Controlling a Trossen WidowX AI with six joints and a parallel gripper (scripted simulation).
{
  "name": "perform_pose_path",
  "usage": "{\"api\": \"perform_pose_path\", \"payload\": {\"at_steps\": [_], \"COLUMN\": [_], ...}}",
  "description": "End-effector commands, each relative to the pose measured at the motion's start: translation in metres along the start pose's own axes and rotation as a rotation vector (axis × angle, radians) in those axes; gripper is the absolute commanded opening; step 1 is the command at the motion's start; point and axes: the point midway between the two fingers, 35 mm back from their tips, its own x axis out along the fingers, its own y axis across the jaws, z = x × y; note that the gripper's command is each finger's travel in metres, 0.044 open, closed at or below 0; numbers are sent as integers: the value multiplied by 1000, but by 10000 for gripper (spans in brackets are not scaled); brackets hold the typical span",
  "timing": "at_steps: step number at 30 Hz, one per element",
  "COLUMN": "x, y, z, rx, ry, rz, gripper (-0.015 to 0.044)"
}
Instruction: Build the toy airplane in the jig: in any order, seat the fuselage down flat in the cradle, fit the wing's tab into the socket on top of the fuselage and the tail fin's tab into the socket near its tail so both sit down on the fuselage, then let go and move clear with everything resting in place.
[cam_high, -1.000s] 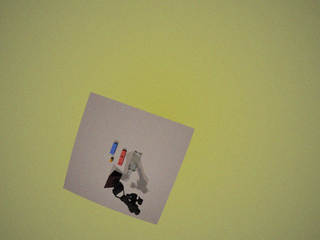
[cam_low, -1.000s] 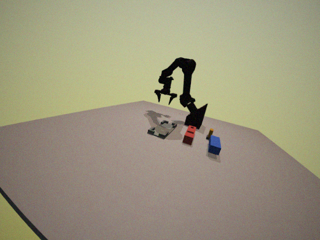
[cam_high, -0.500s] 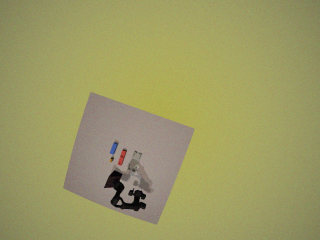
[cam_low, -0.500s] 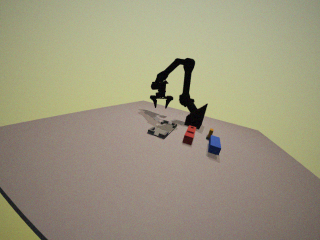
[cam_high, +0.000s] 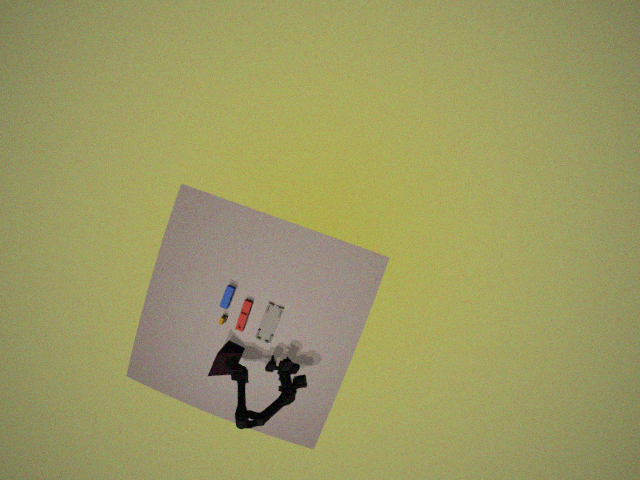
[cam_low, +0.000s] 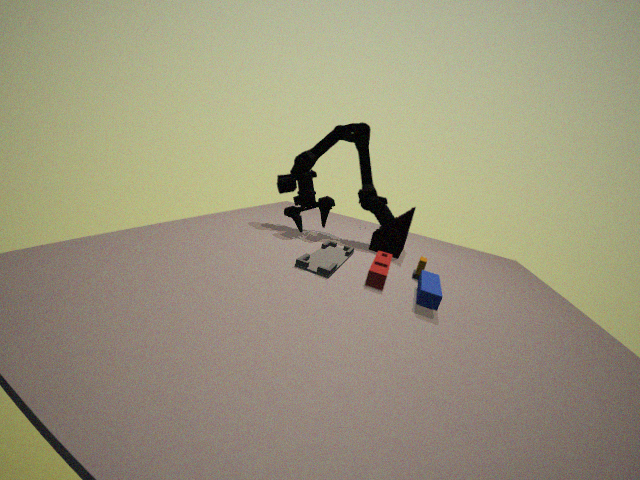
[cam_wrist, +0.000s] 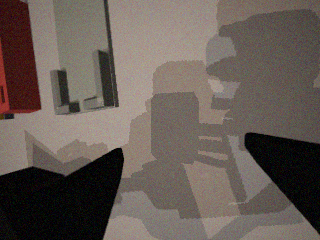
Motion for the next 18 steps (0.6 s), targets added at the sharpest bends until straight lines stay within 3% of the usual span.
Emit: {"api": "perform_pose_path", "payload": {"at_steps": [1,9,18], "x": [20,56,88], "y": [18,74,152], "z": [38,84,122], "rx": [-5,2,-7], "ry": [25,182,386], "rz": [78,178,36], "gripper": [440,440,440]}}
